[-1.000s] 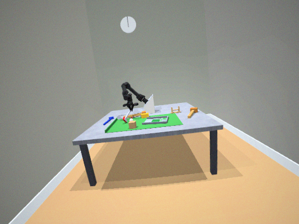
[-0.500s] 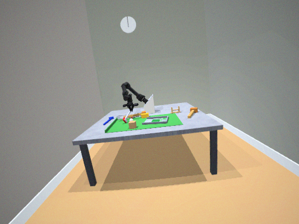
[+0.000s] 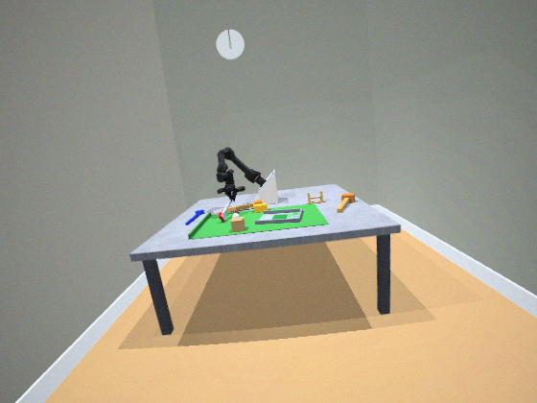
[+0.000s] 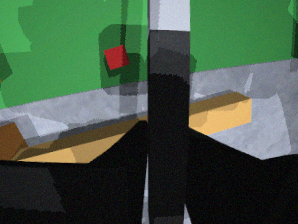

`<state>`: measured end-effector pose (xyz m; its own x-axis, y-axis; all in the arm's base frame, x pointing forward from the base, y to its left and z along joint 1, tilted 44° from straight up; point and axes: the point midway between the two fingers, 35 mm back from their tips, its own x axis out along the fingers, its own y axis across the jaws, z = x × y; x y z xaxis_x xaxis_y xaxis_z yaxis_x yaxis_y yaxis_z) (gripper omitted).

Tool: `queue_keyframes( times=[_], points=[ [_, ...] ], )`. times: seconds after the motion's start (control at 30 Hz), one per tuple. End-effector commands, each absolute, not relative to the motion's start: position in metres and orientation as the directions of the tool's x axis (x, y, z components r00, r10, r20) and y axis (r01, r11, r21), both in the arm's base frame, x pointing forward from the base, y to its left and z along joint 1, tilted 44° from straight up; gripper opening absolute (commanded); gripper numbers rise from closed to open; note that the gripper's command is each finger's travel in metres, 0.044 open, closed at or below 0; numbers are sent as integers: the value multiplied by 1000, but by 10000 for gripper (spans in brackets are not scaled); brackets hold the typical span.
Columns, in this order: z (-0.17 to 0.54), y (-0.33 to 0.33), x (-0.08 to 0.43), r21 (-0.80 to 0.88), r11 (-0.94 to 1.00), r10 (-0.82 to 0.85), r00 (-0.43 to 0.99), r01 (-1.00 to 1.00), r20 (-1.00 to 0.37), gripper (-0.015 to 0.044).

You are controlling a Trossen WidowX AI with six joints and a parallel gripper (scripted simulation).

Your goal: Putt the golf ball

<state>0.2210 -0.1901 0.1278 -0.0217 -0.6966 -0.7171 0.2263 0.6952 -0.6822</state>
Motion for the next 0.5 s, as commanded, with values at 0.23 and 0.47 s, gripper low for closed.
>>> queue_keyframes(
  times=[0.23,0.47],
  points=[
    [97,-161,239,-670,706,-685,-20,229,-728,0],
    [40,-101,253,-677,699,-693,-17,228,-721,0]
  ],
)
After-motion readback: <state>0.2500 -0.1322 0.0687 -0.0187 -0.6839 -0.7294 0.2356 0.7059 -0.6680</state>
